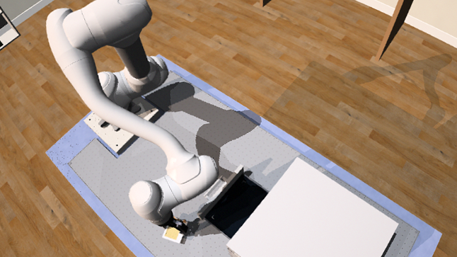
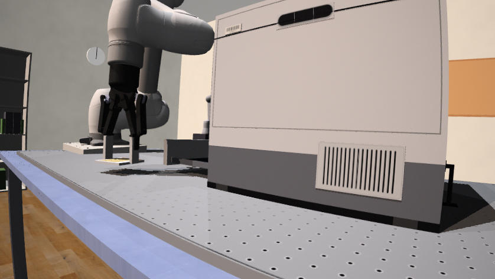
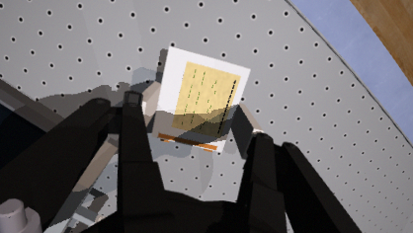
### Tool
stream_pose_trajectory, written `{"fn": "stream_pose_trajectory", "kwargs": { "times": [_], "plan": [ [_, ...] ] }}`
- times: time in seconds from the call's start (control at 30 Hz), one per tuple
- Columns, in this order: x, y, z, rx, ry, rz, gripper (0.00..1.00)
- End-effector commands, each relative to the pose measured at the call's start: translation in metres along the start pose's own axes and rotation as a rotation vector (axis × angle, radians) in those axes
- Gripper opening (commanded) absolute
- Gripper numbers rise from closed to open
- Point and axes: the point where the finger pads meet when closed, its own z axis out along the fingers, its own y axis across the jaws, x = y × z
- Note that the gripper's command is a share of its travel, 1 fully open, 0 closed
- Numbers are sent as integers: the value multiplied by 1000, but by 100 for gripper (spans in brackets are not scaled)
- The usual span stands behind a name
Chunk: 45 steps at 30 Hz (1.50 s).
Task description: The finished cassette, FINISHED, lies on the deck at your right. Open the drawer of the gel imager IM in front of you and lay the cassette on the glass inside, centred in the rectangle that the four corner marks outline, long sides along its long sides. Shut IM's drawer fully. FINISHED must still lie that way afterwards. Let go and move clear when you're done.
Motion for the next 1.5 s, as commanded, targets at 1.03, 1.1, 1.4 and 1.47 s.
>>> {"fn": "stream_pose_trajectory", "kwargs": {
  "times": [1.03, 1.1, 1.4, 1.47],
  "plan": [
    [0, 0, -41, 0, 0, 0, 10],
    [0, 0, -41, 0, 0, 0, 10],
    [0, 0, -45, 0, 0, 0, 10],
    [0, 0, -45, 0, 0, 0, 10]
  ]
}}
